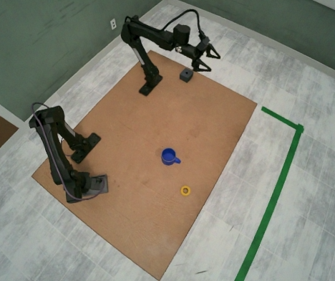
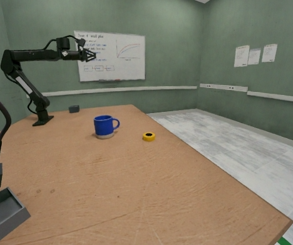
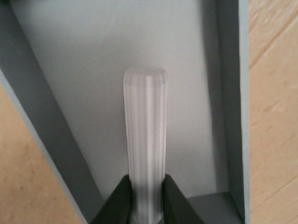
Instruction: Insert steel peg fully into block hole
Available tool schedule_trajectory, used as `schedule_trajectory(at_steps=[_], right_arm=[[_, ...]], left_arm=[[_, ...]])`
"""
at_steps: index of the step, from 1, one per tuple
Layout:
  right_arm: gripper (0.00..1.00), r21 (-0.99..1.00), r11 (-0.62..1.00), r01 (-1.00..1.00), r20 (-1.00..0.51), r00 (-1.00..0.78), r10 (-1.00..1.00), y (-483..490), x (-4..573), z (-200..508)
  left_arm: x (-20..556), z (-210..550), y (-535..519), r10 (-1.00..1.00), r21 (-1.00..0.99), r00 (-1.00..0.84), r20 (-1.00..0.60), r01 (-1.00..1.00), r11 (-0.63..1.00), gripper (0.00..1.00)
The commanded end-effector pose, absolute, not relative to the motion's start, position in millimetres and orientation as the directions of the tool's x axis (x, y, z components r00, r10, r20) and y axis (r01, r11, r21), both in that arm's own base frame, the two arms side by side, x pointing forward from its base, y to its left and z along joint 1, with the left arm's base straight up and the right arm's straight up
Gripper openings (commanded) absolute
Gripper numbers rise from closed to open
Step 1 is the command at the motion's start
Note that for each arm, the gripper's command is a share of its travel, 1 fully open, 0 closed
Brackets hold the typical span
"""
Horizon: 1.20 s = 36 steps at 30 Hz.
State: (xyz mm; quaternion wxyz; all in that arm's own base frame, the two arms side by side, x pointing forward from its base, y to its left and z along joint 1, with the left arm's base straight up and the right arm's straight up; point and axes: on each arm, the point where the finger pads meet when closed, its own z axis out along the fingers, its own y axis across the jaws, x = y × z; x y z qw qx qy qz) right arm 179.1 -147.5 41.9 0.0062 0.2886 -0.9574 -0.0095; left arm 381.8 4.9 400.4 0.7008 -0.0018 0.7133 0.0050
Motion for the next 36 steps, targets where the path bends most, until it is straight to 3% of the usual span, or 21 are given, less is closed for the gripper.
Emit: schedule_trajectory(at_steps=[1, 19, 27, 36], right_arm=[[0.0, -0.009, 0.831, -0.557, -0.003, -0.831, -0.557, -151, 185, 50], [0.0, -0.009, 0.831, -0.557, -0.003, -0.831, -0.557, -151, 185, 50], [0.0, -0.033, 0.827, -0.561, -0.009, -0.828, -0.561, -151, 188, 137], [0.0, -0.007, 0.828, -0.561, -0.001, -0.828, -0.561, -149, 185, 138]], left_arm=[[382, 407, 1, 0.0, 0.0, 0.0, -1.0, 0.0, 1.0, 1.0], [382, 407, 1, 0.0, 0.0, 0.0, -1.0, 0.0, 1.0, 1.0], [382, 407, 1, 0.0, 0.0, 0.0, -1.0, 0.0, 1.0, 1.0], [382, 407, 1, 0.0, 0.0, 0.0, -1.0, 0.0, 1.0, 1.0]])
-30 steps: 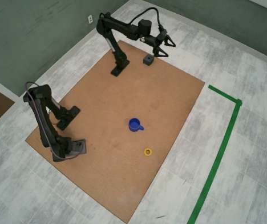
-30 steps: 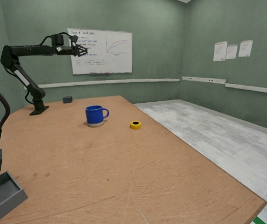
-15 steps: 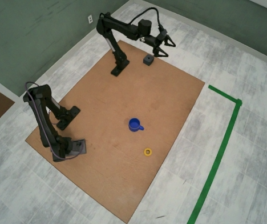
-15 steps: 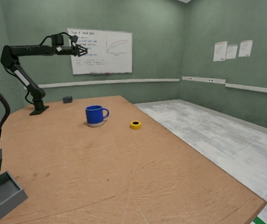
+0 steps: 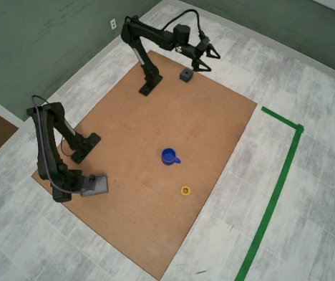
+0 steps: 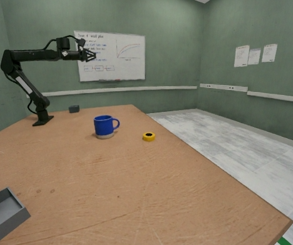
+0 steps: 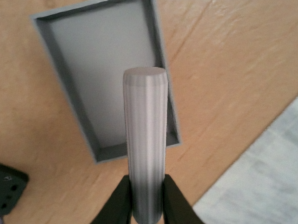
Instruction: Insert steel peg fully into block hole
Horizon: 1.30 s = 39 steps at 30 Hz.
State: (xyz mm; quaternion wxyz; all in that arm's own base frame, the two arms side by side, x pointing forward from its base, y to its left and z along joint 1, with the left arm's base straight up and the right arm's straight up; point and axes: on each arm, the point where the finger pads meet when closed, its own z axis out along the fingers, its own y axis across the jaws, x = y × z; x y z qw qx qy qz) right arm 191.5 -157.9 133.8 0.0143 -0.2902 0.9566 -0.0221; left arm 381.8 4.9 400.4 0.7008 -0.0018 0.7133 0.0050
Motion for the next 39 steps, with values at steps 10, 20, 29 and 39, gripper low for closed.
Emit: schedule_trajectory(at_steps=[10, 20, 29, 39], right_arm=[[0.0, -0.029, 0.808, -0.588, -0.029, -0.808, -0.589, -132, 195, 133], [0.0, -0.095, 0.634, -0.767, -0.167, -0.616, -0.77, -12, 229, 127], [0.0, -0.104, 0.466, -0.879, -0.27, -0.426, -0.864, 76, 213, 123], [0.0, -0.07, 0.249, -0.966, -0.406, -0.2, -0.892, 163, 153, 117]], left_arm=[[382, 407, 1, 0.0, 0.0, 0.0, -1.0, 0.0, 1.0, 1.0], [382, 407, 1, 0.0, 0.0, 0.0, -1.0, 0.0, 1.0, 1.0], [382, 407, 1, 0.0, 0.0, 0.0, -1.0, 0.0, 1.0, 1.0], [382, 407, 1, 0.0, 0.0, 0.0, -1.0, 0.0, 1.0, 1.0]])
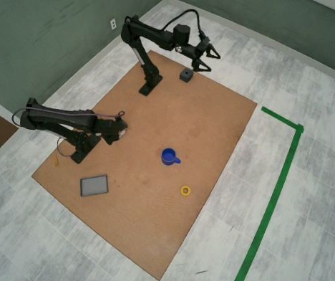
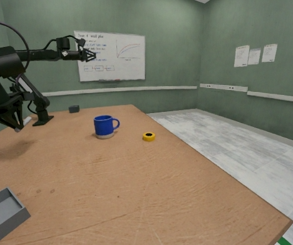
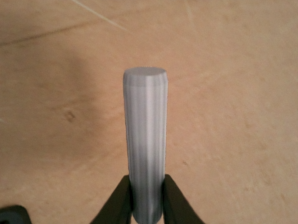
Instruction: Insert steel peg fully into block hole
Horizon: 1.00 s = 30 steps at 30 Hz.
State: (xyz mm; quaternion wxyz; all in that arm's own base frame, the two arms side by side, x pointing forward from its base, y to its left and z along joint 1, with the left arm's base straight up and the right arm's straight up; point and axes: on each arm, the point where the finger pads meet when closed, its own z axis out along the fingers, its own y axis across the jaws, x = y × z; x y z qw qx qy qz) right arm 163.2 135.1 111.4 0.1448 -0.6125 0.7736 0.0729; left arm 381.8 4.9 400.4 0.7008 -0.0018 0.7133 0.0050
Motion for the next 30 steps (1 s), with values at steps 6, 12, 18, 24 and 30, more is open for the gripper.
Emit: schedule_trajectory(at_steps=[6, 12, 18, 24, 30], right_arm=[[0.0, -0.052, 0.127, -0.991, -0.45, -0.09, -0.888, 190, 117, 115], [0.0, 0.0, -0.028, -1.0, -0.516, 0.024, -0.856, 213, 62, 112], [0.0, -0.016, -0.028, -0.999, -0.53, 0.032, -0.847, 217, 64, 119], [0.0, -0.016, -0.027, -1.0, -0.53, 0.032, -0.847, 217, 64, 119], [0.0, -0.016, -0.027, -0.999, -0.53, 0.032, -0.847, 217, 64, 119]], left_arm=[[382, 407, 1, 0.0, 0.0, 0.0, -1.0, 0.0, 1.0, 1.0], [382, 407, 1, 0.0, 0.0, 0.0, -1.0, 0.0, 1.0, 1.0], [382, 407, 1, 0.0, 0.0, 0.0, -1.0, 0.0, 1.0, 1.0], [381, 389, -15, 0.021, 0.019, -0.044, -0.999, 0.047, 0.999, 0.77], [344, 345, -118, 0.175, 0.137, -0.077, -0.981, 0.357, 0.924, 0.43]])
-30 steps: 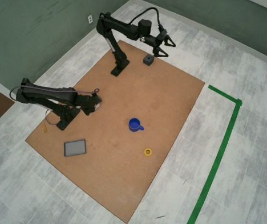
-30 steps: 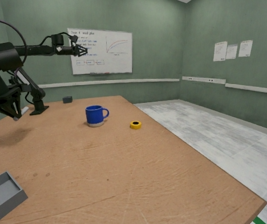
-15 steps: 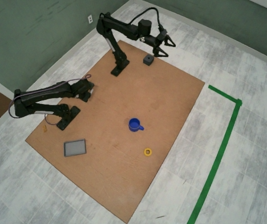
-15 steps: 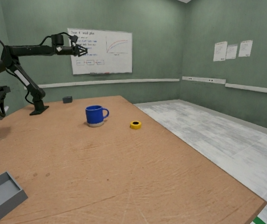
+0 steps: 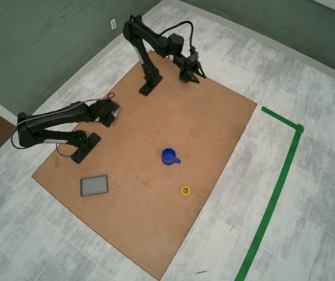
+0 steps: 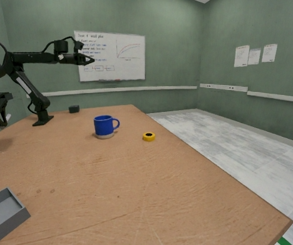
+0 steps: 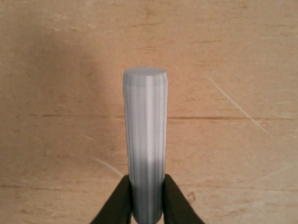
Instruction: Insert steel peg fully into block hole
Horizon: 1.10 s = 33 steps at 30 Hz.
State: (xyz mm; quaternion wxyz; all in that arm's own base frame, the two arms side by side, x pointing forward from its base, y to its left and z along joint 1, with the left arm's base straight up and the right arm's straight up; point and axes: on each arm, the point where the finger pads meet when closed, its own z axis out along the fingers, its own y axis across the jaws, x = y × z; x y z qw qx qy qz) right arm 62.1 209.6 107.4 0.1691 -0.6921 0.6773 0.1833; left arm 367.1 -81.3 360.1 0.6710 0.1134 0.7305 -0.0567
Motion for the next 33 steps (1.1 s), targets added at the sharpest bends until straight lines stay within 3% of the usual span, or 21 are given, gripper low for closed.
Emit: schedule_trajectory(at_steps=[1, 7, 9, 17, 29, 33], right_arm=[[0.0, -0.017, -0.028, -0.999, -0.53, 0.033, -0.847, 217, 64, 119], [0.0, -0.018, -0.029, -0.999, -0.53, 0.034, -0.847, 217, 64, 119], [0.0, -0.018, -0.029, -0.999, -0.53, 0.034, -0.847, 217, 64, 119], [0.0, -0.018, -0.029, -0.999, -0.53, 0.034, -0.847, 217, 64, 119], [0.0, -0.018, -0.029, -0.999, -0.53, 0.034, -0.847, 217, 64, 119], [0.0, -0.018, -0.029, -0.999, -0.53, 0.034, -0.847, 217, 64, 119]], left_arm=[[337, 338, -131, 0.2, 0.154, -0.077, -0.977, 0.397, 0.905, 0.43], [279, 294, -208, 0.342, 0.245, -0.025, -0.94, 0.648, 0.722, 0.43], [279, 294, -208, 0.342, 0.245, -0.025, -0.94, 0.648, 0.722, 0.43], [168, 232, -277, 0.478, 0.352, 0.169, -0.862, 0.878, 0.325, 0.43], [26, 164, -292, 0.441, 0.434, 0.487, -0.754, 0.873, -0.224, 0.43], [18, 170, -293, 0.416, 0.445, 0.509, -0.754, 0.861, -0.247, 0.43]])
